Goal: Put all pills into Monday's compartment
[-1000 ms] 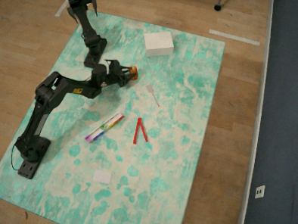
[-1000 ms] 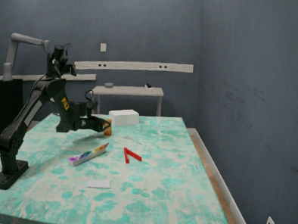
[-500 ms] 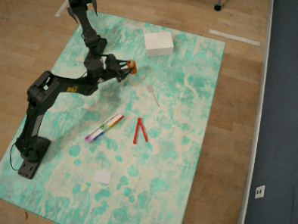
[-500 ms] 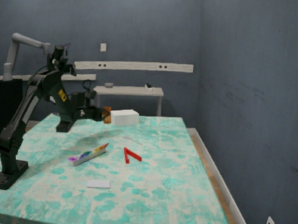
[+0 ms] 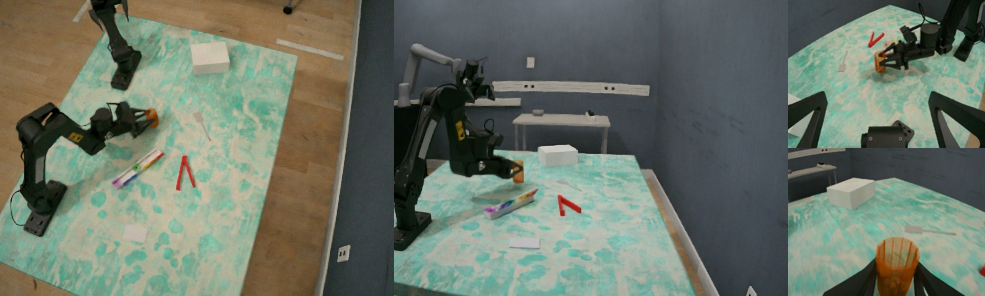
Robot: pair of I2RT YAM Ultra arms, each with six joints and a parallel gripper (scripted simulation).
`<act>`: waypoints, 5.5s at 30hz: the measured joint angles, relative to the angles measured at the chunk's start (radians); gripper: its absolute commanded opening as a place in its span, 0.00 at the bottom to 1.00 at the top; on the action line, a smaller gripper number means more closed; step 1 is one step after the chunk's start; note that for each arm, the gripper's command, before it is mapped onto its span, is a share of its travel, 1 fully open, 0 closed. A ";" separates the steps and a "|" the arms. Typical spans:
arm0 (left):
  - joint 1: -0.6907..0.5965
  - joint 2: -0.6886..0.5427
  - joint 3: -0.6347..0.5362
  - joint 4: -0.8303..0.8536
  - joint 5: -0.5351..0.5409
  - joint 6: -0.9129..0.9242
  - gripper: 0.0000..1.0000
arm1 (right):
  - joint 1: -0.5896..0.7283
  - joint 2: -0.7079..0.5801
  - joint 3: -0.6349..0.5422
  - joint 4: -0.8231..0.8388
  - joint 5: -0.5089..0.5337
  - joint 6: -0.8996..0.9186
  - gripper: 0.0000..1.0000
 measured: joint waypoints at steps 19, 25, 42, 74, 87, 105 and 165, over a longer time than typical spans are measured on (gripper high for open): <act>0.000 0.000 0.000 0.000 0.000 0.000 1.00 | -0.026 -0.109 -0.397 0.262 -0.026 -0.003 0.36; 0.000 0.000 0.000 0.000 0.000 0.000 1.00 | -0.026 -0.119 -0.397 0.208 -0.030 0.038 0.36; 0.000 0.000 0.000 0.000 0.000 0.000 1.00 | -0.015 -0.306 -0.118 -0.450 -0.020 0.514 0.36; 0.000 0.000 0.000 0.000 0.000 0.000 1.00 | 0.011 -0.404 0.271 -1.515 0.059 1.303 0.36; 0.000 0.000 0.000 0.000 0.000 0.000 1.00 | -0.009 -0.404 0.283 -1.553 -0.013 1.307 0.36; 0.000 0.000 0.000 0.000 0.000 0.000 1.00 | -0.278 -0.404 0.283 -1.548 -0.332 1.245 0.36; 0.000 0.000 0.000 0.000 0.000 0.000 1.00 | -0.473 -0.319 0.357 -1.606 -0.736 1.202 0.36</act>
